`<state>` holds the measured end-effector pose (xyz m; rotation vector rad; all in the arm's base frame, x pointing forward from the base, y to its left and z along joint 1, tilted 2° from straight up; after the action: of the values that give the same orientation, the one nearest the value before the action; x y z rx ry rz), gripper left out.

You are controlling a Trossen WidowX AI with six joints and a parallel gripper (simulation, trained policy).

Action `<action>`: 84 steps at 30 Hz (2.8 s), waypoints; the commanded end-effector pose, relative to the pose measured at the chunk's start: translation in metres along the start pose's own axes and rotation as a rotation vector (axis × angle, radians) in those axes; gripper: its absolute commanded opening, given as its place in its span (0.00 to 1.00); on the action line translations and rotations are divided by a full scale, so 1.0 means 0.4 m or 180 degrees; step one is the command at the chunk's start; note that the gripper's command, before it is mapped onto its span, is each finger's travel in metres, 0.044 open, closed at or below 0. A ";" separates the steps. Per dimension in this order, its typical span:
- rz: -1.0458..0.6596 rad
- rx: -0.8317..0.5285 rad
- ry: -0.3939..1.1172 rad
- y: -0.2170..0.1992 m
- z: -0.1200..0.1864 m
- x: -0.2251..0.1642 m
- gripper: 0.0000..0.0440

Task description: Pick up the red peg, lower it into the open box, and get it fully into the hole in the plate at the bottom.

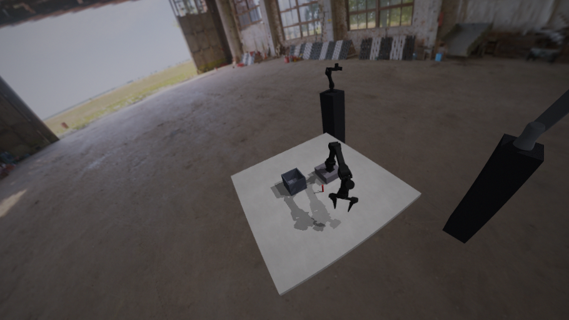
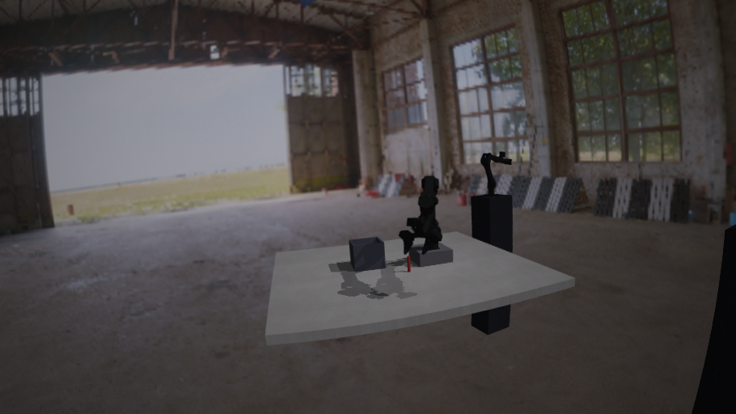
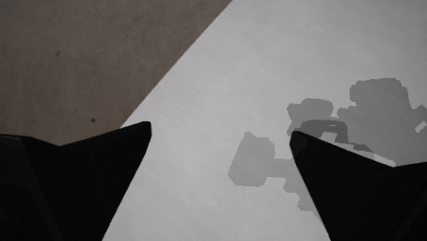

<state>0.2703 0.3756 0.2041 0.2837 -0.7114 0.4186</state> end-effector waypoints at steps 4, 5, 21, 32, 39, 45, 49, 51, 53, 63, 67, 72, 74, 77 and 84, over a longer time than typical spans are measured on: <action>-0.0646 -0.0323 0.0324 -0.126 0.026 -0.011 1.00; -0.0739 -0.0368 0.0370 -0.143 0.030 -0.014 1.00; -0.2276 -0.1022 0.1058 -0.351 0.147 -0.103 1.00; -0.3350 -0.1486 0.1461 -0.432 0.240 -0.196 1.00; -0.3881 -0.1826 0.1694 -0.458 0.278 -0.263 1.00; -0.4161 -0.2118 0.1865 -0.472 0.290 -0.320 1.00; -0.4277 -0.2293 0.1938 -0.480 0.289 -0.354 1.00; -0.4320 -0.2371 0.1961 -0.485 0.286 -0.370 1.00; -0.4355 -0.2443 0.1975 -0.489 0.281 -0.385 1.00; -0.4504 -0.2704 0.1895 -0.520 0.236 -0.459 1.00; -0.4581 -0.2745 0.1814 -0.532 0.213 -0.484 0.99; -0.4683 -0.2774 0.1715 -0.545 0.187 -0.512 0.96; -0.4720 -0.2781 0.1681 -0.549 0.177 -0.522 0.94; -0.4772 -0.2784 0.1636 -0.554 0.163 -0.536 0.91; -0.4852 -0.2715 0.1576 -0.559 0.126 -0.554 0.60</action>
<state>0.1926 0.0984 0.0737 -0.1500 -0.0009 -1.2105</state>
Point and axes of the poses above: the point midway between the two fingers, 35 mm back from their tips, its own z axis back along the fingers, its own y axis across the jaws, x = y × z, the point moved 7 cm from there along z, back along the fingers, and after that the axes turned 6 degrees about z, right-handed, at the moved point
